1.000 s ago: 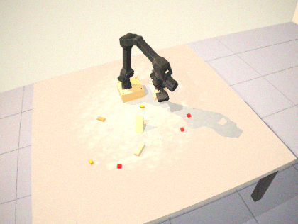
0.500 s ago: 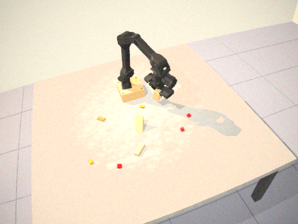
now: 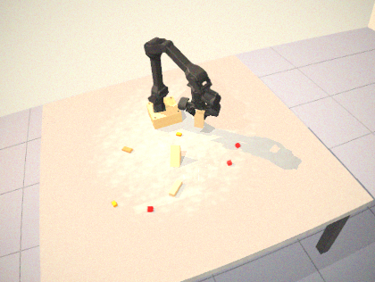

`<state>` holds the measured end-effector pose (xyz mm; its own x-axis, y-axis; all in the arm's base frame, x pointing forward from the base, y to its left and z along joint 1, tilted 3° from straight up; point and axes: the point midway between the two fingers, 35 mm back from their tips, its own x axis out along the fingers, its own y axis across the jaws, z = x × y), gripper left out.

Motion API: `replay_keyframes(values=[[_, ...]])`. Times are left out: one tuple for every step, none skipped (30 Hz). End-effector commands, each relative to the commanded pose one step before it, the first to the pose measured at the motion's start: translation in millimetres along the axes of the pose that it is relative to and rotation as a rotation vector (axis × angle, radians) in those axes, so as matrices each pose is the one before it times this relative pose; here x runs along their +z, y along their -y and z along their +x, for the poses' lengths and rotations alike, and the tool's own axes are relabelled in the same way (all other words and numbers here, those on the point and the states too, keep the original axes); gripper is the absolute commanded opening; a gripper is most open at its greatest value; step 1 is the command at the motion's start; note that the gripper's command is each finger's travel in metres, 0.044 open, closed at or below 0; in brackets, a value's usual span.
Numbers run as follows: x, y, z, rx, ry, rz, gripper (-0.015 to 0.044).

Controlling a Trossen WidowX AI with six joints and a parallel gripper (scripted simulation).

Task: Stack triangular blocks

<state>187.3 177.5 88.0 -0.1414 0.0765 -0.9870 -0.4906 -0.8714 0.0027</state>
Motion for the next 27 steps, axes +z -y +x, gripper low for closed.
replay_keyframes(values=[[0.27, -1.53, -1.51, -0.02022, -0.02181, -0.1271, 0.0000], [0.11, -0.07, -0.04, -0.00411, -0.00404, -0.0335, 0.0000], [0.09, -0.06, -0.04, -0.00326, -0.00339, -0.0273, 0.0000], [0.06, -0.03, -0.02, -0.00192, -0.00207, -0.0164, 0.0000], [0.02, -0.01, -0.01, -0.00063, -0.00070, -0.0055, 0.0000], [0.00, 0.00, 0.00, 0.00000, 0.00000, 0.0000, 0.0000], [0.00, 0.00, 0.00, 0.00000, 0.00000, 0.0000, 0.0000], [0.00, 0.00, 0.00, 0.00000, 0.00000, 0.0000, 0.0000], [0.00, 0.00, 0.00, 0.00000, 0.00000, 0.0000, 0.0000], [-0.33, 0.05, -0.17, -0.00010, -0.00018, 0.0002, 0.0000], [-1.01, 0.14, -0.52, -0.00028, -0.00054, 0.0005, 0.0000], [-1.68, 0.23, -0.87, -0.00047, -0.00090, 0.0009, 0.0000], [-2.36, 0.30, -1.21, -0.00064, -0.00126, 0.0012, 0.0000], [-3.05, 0.35, -1.55, -0.00081, -0.00162, 0.0016, 0.0000], [-3.72, 0.38, -1.87, -0.00095, -0.00197, 0.0019, 0.0000], [-4.10, 0.35, -2.04, -0.00101, -0.00217, 0.0021, 0.0000], [-4.14, 0.28, -2.03, -0.00097, -0.00218, 0.0021, 0.0000], [-4.16, 0.21, -2.02, -0.00093, -0.00218, 0.0022, 0.0000], [-4.19, 0.14, -2.00, -0.00089, -0.00219, 0.0022, 0.0000], [-4.12, 0.20, -2.13, -0.00012, -0.00132, 0.0002, 0.0000], [-4.23, 0.12, -2.16, -0.00010, -0.00134, 0.0002, 0.0000], [-4.24, 0.04, -2.14, -0.00008, -0.00132, 0.0002, 0.0000], [-4.26, -0.05, -2.12, -0.00006, -0.00131, 0.0002, 0.0000], [-4.27, -0.14, -2.10, -0.00003, -0.00129, 0.0002, 0.0000], [-4.29, -0.22, -2.09, -0.00001, -0.00128, 0.0002, 0.0000], [-4.30, -0.31, -2.07, 0.00001, -0.00126, 0.0002, 0.0000], [-4.30, -0.39, -2.05, 0.00003, -0.00125, 0.0002, 0.0000]])
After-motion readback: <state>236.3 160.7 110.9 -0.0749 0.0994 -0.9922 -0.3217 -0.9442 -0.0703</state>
